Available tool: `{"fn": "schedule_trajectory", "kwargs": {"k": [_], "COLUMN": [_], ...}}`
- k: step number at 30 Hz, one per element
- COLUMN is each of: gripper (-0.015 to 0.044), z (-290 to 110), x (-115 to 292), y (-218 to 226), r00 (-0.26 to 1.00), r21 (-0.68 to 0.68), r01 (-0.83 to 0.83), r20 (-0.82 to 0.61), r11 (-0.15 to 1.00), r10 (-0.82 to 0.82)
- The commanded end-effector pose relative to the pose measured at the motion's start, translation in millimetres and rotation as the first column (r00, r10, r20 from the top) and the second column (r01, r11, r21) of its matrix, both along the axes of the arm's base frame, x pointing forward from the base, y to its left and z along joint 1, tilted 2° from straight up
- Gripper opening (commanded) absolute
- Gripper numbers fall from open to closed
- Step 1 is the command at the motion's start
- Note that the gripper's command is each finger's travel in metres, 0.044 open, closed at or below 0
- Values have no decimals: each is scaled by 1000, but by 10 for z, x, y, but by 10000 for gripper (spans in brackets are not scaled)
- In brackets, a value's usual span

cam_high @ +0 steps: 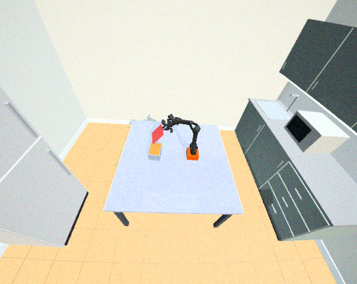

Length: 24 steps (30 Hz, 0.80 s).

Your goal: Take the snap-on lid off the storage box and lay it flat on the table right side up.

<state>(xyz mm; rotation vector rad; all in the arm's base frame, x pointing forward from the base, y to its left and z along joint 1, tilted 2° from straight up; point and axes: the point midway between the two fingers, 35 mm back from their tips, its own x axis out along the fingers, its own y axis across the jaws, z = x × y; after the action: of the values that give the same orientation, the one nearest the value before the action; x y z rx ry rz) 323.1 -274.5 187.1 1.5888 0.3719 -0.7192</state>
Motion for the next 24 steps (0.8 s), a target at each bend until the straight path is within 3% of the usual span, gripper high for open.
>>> {"fn": "schedule_trajectory", "kwargs": {"k": [1,24], "gripper": [0,0], "z": [55,56], "x": [-4,-140], "y": [-88,-527], "r00": [1000,1000], "r21": [-11,-15], "r01": [-9,-9], "r20": [13,12], "r11": [1000,1000], "r10": [9,9]}}
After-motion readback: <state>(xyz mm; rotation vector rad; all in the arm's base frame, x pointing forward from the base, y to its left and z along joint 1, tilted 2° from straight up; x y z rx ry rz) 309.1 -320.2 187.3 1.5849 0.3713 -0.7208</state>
